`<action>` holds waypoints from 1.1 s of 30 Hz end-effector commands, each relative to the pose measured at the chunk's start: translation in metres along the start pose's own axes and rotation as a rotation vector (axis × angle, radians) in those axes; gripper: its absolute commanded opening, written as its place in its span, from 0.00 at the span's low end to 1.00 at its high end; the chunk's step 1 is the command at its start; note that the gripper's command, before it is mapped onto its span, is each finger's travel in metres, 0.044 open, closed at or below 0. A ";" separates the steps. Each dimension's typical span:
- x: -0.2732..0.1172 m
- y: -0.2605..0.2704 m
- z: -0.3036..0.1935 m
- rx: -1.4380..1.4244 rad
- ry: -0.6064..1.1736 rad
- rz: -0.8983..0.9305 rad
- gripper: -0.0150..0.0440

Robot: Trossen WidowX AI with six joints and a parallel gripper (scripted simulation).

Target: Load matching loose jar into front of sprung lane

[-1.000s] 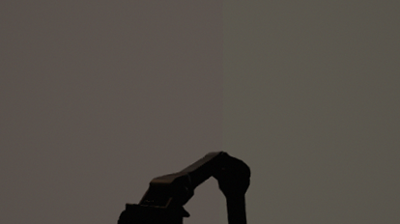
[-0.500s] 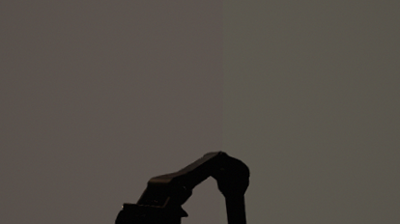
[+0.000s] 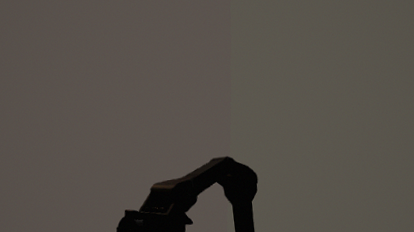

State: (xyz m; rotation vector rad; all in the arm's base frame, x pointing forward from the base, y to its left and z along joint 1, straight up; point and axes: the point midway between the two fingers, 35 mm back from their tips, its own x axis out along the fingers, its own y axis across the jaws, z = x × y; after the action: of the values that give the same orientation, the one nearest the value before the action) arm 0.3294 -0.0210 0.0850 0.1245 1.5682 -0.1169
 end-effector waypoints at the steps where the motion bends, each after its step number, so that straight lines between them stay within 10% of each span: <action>1: -0.007 0.001 0.010 -0.004 -0.037 0.004 0.25; 33: -0.008 0.001 0.017 -0.004 -0.037 0.004 0.25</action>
State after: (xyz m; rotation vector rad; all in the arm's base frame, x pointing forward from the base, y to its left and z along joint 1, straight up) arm 0.3379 -0.0223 0.0876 0.1249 1.5648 -0.1165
